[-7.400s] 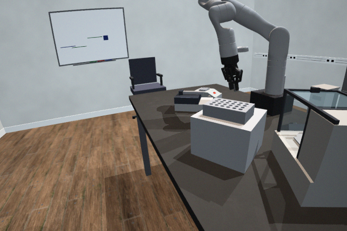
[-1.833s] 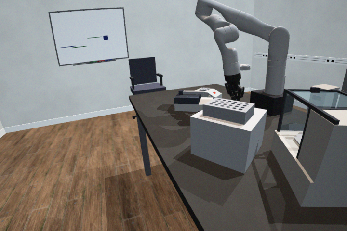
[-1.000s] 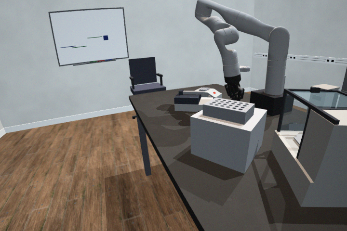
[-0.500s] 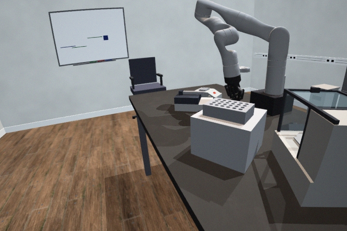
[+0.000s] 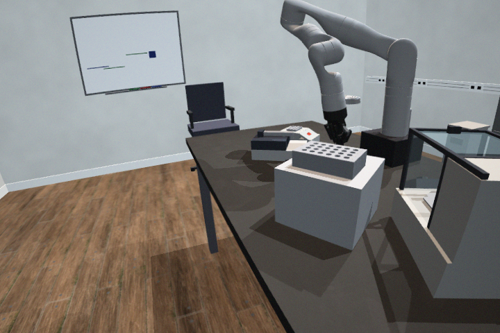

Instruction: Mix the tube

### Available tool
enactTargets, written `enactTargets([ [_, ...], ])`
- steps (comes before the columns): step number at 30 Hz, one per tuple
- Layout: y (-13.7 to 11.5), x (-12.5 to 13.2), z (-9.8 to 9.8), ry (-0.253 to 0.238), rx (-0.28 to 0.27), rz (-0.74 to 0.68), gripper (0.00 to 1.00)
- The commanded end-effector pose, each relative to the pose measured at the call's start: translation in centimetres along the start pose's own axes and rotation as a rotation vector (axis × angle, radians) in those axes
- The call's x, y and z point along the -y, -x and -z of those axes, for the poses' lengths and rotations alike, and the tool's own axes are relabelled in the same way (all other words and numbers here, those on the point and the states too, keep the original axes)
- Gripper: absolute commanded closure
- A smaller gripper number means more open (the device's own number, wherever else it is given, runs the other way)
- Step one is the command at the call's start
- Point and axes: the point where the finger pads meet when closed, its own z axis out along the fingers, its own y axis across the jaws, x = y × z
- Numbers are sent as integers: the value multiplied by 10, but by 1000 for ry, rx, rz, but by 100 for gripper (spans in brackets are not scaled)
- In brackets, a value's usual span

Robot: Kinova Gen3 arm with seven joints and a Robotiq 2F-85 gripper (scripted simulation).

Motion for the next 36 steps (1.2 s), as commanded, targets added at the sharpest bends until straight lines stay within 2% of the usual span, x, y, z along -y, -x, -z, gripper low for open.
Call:
enactTargets([
  [1,0,0,0,0,1,0,90],
  [13,0,0,0,0,1,0,90],
  [36,-3,0,14,0,1,0,90],
])
